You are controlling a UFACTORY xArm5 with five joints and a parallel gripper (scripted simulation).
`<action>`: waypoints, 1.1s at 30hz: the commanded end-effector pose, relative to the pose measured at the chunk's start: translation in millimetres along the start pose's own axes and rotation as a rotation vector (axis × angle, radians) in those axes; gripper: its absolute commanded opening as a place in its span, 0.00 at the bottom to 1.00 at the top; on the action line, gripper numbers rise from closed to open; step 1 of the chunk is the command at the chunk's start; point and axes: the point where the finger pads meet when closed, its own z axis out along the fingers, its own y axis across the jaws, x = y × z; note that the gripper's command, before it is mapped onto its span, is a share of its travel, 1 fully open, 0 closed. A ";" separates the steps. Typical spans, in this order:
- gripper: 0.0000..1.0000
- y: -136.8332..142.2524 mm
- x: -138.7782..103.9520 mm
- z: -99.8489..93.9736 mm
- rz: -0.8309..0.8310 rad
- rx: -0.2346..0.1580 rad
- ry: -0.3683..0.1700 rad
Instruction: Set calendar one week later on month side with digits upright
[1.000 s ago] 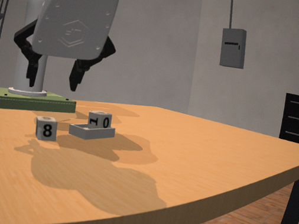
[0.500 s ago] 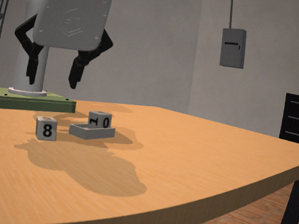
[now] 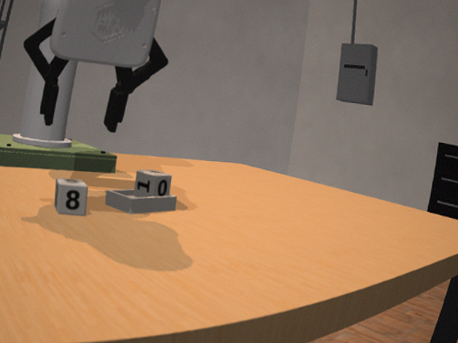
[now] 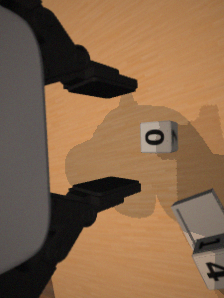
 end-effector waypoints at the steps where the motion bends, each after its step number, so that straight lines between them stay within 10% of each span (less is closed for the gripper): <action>1: 0.71 0.2 -0.4 -1.0 0.000 0.000 -0.063; 8: 0.71 0.7 3.8 -1.5 0.000 0.001 -0.222; 10: 0.71 0.7 4.0 -1.6 0.000 0.001 -0.227; 11: 1.00 0.7 4.0 -1.6 0.000 0.001 -0.227; 33: 1.00 0.7 4.0 -1.6 -0.019 0.003 -0.227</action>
